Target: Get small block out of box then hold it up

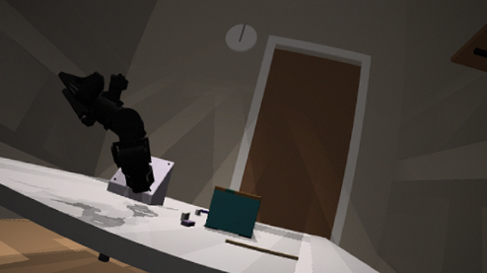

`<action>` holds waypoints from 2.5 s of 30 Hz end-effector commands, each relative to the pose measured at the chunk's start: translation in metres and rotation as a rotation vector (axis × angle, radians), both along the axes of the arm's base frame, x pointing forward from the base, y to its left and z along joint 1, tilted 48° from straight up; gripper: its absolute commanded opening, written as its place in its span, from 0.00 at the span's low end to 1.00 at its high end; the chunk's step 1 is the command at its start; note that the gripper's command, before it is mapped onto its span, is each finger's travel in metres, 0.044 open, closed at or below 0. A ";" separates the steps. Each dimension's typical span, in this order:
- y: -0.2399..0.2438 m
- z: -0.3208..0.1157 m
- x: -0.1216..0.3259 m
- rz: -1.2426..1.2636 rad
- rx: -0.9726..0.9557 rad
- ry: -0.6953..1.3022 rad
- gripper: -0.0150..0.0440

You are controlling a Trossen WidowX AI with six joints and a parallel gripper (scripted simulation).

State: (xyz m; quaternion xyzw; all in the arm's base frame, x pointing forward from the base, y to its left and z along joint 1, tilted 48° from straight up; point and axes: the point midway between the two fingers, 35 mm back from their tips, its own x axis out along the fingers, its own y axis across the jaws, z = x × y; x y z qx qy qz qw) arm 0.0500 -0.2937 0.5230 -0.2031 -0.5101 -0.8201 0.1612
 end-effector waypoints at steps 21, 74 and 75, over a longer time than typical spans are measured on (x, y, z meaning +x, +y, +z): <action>0.244 0.063 -0.121 -0.683 -0.233 -0.204 0.93; 0.513 -0.378 0.224 -0.446 -1.203 -2.351 0.93; 0.502 -0.389 0.230 -0.341 -1.212 -2.370 0.93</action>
